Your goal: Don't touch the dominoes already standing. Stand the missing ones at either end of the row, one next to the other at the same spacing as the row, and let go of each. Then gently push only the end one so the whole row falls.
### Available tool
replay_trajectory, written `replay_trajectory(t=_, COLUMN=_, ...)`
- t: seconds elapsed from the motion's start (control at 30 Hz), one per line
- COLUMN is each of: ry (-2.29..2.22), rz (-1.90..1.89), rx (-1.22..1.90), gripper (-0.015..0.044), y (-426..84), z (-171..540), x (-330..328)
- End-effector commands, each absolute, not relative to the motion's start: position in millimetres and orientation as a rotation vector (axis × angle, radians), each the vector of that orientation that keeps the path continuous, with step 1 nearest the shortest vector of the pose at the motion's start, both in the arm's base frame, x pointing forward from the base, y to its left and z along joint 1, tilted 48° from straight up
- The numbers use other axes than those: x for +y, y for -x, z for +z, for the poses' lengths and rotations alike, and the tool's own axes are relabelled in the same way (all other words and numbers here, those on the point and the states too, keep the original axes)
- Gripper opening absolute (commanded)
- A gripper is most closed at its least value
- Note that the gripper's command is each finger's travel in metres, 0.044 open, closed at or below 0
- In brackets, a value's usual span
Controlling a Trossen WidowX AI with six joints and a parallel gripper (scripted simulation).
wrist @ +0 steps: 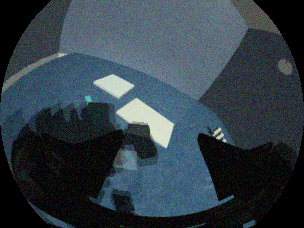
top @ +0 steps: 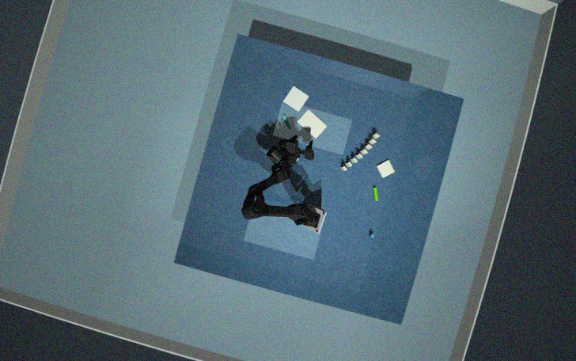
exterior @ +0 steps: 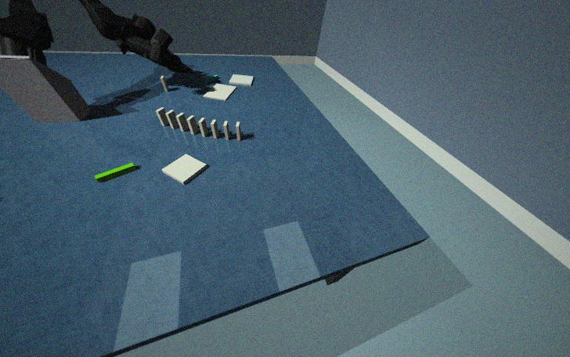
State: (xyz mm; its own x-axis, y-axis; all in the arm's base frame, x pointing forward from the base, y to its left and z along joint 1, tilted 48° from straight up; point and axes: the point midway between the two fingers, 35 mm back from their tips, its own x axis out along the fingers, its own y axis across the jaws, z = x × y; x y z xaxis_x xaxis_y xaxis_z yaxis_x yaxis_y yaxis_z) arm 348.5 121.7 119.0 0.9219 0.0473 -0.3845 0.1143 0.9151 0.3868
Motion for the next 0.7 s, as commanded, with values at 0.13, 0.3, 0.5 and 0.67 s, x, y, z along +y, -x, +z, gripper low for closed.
replay_trajectory(t=0.13, ry=-0.265, rz=0.127, rx=0.878, gripper=0.0440, y=-344.8, z=84.0, x=97.9)
replay_trajectory(t=0.3, ry=-0.360, rz=0.306, rx=1.183, gripper=0.0440, y=-312.2, z=88.0, x=88.7)
replay_trajectory(t=0.5, ry=-0.691, rz=0.547, rx=1.413, gripper=0.0440, y=-270.5, z=139.3, x=90.6)
replay_trajectory(t=0.67, ry=-0.737, rz=0.570, rx=1.424, gripper=0.0440, y=-267.4, z=147.5, x=90.7)
